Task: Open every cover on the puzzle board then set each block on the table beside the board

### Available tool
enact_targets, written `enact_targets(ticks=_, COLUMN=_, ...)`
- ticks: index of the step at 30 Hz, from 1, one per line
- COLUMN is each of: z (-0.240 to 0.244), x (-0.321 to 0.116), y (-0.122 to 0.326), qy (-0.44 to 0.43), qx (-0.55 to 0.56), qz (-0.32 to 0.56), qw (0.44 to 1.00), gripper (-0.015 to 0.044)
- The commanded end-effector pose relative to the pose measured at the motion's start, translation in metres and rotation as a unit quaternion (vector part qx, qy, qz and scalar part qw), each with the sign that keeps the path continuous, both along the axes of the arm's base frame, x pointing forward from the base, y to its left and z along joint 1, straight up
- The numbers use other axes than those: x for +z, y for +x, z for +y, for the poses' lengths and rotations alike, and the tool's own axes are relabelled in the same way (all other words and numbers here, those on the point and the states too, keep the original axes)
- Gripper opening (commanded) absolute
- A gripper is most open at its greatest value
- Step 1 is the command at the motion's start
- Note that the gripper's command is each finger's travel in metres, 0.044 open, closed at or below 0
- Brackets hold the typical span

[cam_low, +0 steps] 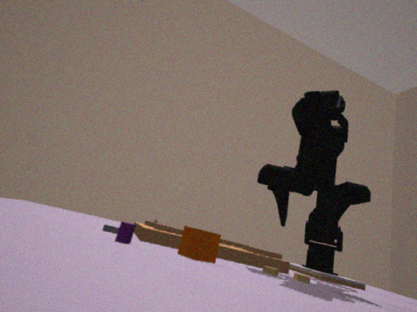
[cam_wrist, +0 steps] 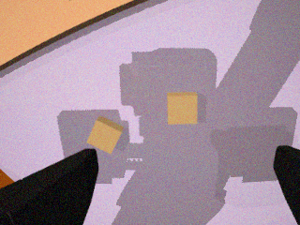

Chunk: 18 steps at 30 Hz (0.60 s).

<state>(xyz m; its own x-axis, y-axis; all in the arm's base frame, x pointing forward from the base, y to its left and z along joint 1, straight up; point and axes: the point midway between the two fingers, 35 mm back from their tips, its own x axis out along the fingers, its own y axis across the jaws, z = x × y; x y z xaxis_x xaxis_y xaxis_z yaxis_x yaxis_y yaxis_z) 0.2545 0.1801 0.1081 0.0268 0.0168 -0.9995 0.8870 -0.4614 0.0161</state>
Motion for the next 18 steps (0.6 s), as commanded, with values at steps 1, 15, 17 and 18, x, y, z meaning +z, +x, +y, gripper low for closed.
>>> enact_targets(ticks=1, z=-0.011, x=0.003, y=0.011, qy=0.0, qx=-0.011, qz=-0.001, qw=1.0, gripper=0.0256)
enact_targets(ticks=15, z=-0.063, x=0.007, y=0.051, qy=0.006, qx=-0.053, qz=-0.002, qw=0.999, gripper=0.0)
enact_targets(ticks=17, z=-0.072, x=0.007, y=0.057, qy=0.005, qx=-0.061, qz=-0.002, qw=0.998, gripper=0.0)
enact_targets(ticks=18, z=-0.076, x=0.007, y=0.06, qy=0.005, qx=-0.064, qz=-0.002, qw=0.998, gripper=0.0)
